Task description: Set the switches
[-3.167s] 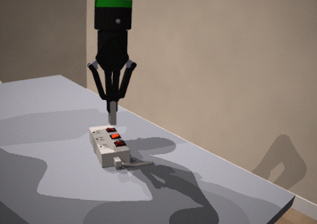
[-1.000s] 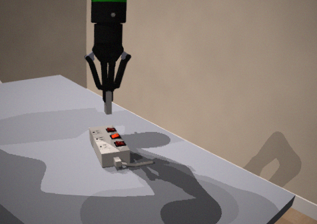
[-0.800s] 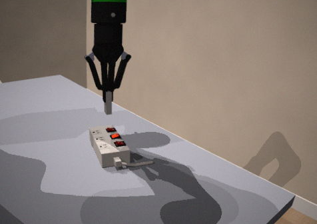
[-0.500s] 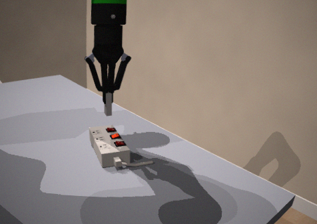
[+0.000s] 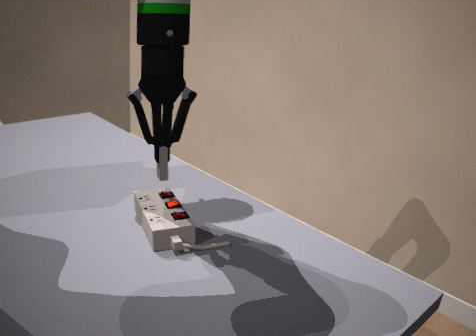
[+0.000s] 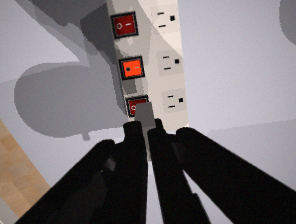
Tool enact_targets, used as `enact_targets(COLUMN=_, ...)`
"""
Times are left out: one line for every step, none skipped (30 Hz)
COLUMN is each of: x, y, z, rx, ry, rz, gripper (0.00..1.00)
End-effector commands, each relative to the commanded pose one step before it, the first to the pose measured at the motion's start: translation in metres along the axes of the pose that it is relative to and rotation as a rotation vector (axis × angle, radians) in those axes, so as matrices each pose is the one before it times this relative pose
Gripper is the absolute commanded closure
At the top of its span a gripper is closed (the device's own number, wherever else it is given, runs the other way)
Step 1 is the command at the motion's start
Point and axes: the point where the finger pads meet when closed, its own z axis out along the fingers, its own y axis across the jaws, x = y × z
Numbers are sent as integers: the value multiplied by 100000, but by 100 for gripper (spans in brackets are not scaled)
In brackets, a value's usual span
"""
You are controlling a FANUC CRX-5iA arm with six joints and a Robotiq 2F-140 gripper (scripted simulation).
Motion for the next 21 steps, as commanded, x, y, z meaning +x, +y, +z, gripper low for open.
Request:
enact_targets(x=-10, y=-20, z=346, rx=86, ry=-4, rz=14, gripper=100)
enact_targets(x=0, y=-1, z=135, rx=-1, ry=-1, rz=0, gripper=100)
enact_targets(x=-1, y=1, z=135, rx=-2, ry=-2, rz=0, gripper=100)
enact_targets(x=1, y=-3, z=134, rx=2, ry=2, rz=0, gripper=100)
enact_targets(x=0, y=-1, z=132, rx=0, ry=0, rz=0, gripper=100)
enact_targets(x=0, y=0, z=0, rx=0, ry=0, rz=0, gripper=100)
enact_targets(x=0, y=0, z=0, rx=0, ry=0, rz=0, gripper=100)
enact_targets(x=0, y=0, z=130, rx=-1, ry=-1, rz=0, gripper=100)
enact_targets(x=0, y=-1, z=127, rx=-1, ry=-1, rz=0, gripper=100)
enact_targets(x=0, y=-2, z=124, rx=1, ry=2, rz=0, gripper=100)
enact_targets(x=0, y=-1, z=120, rx=0, ry=0, rz=0, gripper=100)
enact_targets(x=0, y=0, z=116, rx=-1, ry=-1, rz=0, gripper=100)
enact_targets(x=0, y=0, z=111, rx=-1, ry=-1, rz=0, gripper=100)
enact_targets(x=0, y=-2, z=107, rx=1, ry=2, rz=0, gripper=100)
enact_targets(x=0, y=-1, z=101, rx=0, ry=1, rz=0, gripper=100)
enact_targets(x=0, y=0, z=95, rx=0, ry=0, rz=0, gripper=100)
enact_targets(x=0, y=0, z=88, rx=-1, ry=-1, rz=0, gripper=100)
enact_targets(x=0, y=0, z=82, rx=-1, ry=-1, rz=0, gripper=100)
enact_targets(x=0, y=-2, z=75, rx=1, ry=1, rz=0, gripper=100)
enact_targets(x=0, y=-1, z=68, rx=1, ry=1, rz=0, gripper=100)
enact_targets(x=0, y=-1, z=61, rx=0, ry=0, rz=0, gripper=100)
